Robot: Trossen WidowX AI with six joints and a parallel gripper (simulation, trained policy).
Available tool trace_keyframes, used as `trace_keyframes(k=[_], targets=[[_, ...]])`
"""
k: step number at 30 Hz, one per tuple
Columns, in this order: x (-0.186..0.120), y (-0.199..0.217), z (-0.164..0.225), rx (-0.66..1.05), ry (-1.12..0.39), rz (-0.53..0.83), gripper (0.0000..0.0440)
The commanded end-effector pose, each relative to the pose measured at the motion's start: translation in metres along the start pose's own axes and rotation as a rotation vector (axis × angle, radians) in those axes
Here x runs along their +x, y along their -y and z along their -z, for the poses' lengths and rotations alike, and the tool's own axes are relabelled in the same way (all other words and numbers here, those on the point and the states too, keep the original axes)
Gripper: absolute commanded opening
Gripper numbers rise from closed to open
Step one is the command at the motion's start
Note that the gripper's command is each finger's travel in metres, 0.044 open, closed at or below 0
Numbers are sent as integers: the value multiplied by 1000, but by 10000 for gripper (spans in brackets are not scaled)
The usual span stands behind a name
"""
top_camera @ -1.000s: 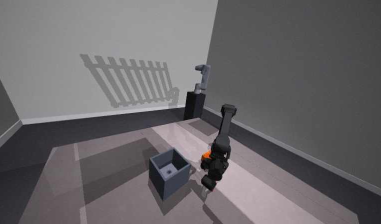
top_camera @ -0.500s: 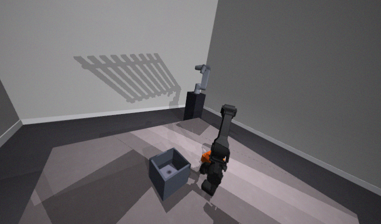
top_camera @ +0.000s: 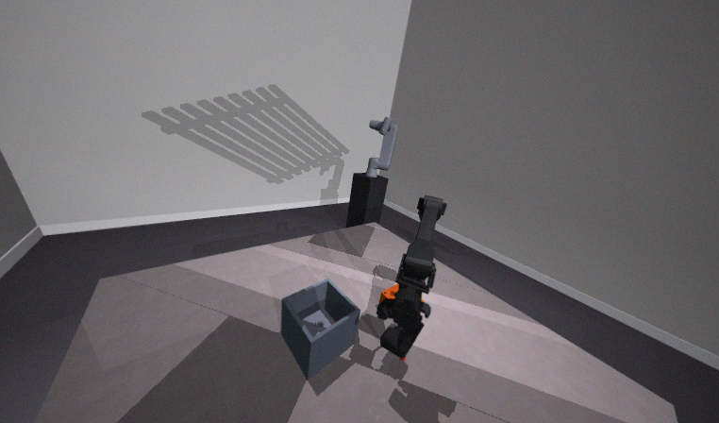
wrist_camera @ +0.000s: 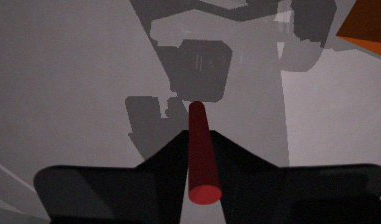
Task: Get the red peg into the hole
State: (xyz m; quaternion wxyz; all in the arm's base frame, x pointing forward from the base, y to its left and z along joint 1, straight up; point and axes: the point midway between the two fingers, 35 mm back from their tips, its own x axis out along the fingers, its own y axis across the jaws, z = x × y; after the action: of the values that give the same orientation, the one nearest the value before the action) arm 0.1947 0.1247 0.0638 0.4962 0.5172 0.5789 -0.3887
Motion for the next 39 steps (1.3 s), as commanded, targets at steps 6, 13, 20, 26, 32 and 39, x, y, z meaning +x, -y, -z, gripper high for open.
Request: trace_keyframes(k=[6,13,20,26,32,39], targets=[[-36,-16,2,-42,-15,-90,0],[-70,-27,-6,-83,12,-164,0],[-102,-37,-23,-101,65,-222,0],[-119,-43,-43,-97,121,-242,0],[-127,-46,-63,-83,168,-237,0],[-133,-50,-86,-66,204,-218,0]])
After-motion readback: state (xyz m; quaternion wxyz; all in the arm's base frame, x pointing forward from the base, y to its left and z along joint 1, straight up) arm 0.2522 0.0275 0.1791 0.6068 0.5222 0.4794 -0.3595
